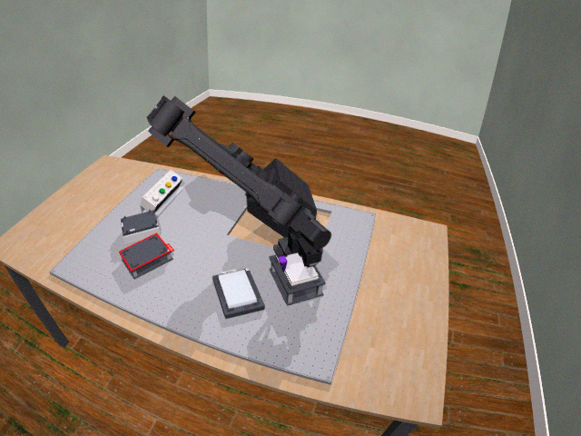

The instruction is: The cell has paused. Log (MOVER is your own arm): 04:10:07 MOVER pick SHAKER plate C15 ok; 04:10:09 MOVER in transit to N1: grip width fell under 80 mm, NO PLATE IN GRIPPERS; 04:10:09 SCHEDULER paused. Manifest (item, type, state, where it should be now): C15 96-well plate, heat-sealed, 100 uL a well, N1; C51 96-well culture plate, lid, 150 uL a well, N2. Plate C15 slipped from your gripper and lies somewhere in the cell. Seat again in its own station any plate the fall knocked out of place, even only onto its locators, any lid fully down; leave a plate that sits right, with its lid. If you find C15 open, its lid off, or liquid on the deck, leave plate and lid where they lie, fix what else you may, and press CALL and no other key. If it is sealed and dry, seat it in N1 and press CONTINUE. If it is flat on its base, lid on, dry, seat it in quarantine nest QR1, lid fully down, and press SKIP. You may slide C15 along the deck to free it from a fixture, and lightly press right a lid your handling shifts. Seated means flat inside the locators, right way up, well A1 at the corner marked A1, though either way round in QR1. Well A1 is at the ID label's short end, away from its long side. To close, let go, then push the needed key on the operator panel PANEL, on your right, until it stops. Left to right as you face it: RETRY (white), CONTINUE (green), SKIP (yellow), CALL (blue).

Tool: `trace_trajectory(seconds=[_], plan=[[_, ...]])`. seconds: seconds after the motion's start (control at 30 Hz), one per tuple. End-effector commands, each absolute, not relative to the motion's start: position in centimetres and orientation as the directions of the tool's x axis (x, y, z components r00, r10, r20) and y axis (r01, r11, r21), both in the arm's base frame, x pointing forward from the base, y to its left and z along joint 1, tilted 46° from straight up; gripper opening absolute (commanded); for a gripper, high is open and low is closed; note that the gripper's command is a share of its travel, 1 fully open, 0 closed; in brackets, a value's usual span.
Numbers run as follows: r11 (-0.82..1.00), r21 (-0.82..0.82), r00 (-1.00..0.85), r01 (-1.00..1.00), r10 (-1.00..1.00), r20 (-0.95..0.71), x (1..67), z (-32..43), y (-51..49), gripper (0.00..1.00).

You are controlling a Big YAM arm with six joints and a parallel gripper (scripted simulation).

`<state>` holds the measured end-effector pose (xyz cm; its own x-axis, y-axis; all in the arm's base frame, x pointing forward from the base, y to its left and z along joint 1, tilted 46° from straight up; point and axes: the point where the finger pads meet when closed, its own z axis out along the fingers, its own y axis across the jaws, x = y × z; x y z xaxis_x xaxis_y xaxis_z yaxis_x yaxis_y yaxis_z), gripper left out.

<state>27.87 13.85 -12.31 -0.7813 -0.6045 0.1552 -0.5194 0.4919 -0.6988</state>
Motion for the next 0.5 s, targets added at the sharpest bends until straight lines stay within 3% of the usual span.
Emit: trace_trajectory(seconds=[0.0, 0.47], plan=[[0.494, -0.698, -0.775, -0.519, -0.617, 0.139, 28.3, -12.1, 14.9, 0.0], [0.467, -0.697, -0.758, -0.545, -0.629, 0.173, 27.3, -12.4, 14.5, 0.0]])
